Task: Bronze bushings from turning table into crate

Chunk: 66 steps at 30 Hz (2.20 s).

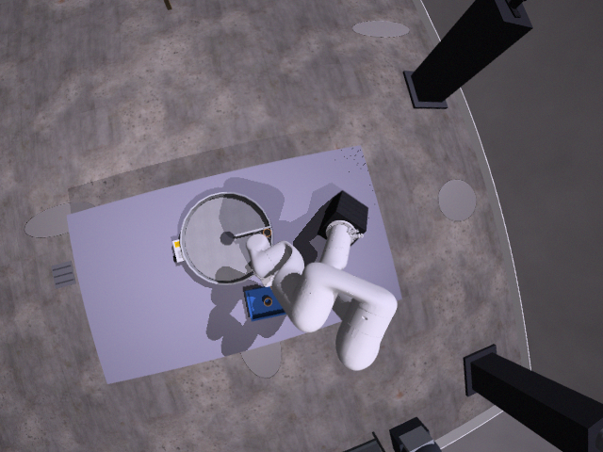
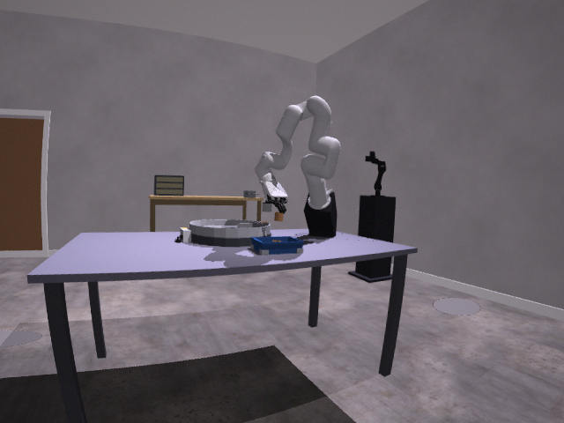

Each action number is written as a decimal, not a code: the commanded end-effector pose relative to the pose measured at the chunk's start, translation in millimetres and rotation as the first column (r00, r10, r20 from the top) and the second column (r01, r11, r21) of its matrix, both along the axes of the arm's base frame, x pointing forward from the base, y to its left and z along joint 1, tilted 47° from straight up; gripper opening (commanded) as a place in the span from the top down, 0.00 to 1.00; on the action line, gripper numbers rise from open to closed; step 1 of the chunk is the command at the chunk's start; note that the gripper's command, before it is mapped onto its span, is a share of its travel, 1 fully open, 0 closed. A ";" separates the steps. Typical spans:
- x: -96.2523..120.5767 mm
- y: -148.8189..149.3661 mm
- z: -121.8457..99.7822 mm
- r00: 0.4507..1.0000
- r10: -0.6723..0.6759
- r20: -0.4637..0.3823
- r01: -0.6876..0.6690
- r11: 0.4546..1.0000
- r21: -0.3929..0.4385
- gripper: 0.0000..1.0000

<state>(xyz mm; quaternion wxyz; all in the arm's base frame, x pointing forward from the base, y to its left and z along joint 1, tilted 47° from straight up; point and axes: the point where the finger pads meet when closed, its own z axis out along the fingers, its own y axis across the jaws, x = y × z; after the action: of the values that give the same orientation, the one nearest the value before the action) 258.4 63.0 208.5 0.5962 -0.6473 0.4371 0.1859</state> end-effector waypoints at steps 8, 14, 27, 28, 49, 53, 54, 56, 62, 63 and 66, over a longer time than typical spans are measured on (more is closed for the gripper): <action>0.1 57.3 37.1 0.994 0.088 0.067 -0.078 0.987 -0.141 1.00; -1.9 72.7 46.3 0.989 0.122 0.087 -0.106 0.979 -0.172 1.00; -2.2 74.6 47.4 0.988 0.127 0.090 -0.110 0.978 -0.176 1.00; -2.2 74.6 47.4 0.988 0.127 0.090 -0.110 0.978 -0.176 1.00; 35.0 104.0 4.5 0.988 0.127 0.089 -0.109 0.978 -0.176 1.00; 36.9 105.5 2.3 0.988 0.127 0.089 -0.109 0.978 -0.176 1.00; 36.9 105.5 2.3 0.988 0.127 0.089 -0.109 0.978 -0.176 1.00; 36.9 105.5 2.3 0.988 0.127 0.089 -0.109 0.978 -0.176 1.00; 36.9 105.5 2.3 0.988 0.127 0.089 -0.109 0.978 -0.176 1.00; 36.9 105.5 2.3 0.988 0.127 0.089 -0.109 0.978 -0.176 1.00; 36.9 105.5 2.3 0.988 0.127 0.089 -0.109 0.978 -0.176 1.00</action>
<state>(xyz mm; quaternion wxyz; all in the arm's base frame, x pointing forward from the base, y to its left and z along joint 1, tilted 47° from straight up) 294.4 168.5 210.4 0.5469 -0.7295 0.3822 0.1505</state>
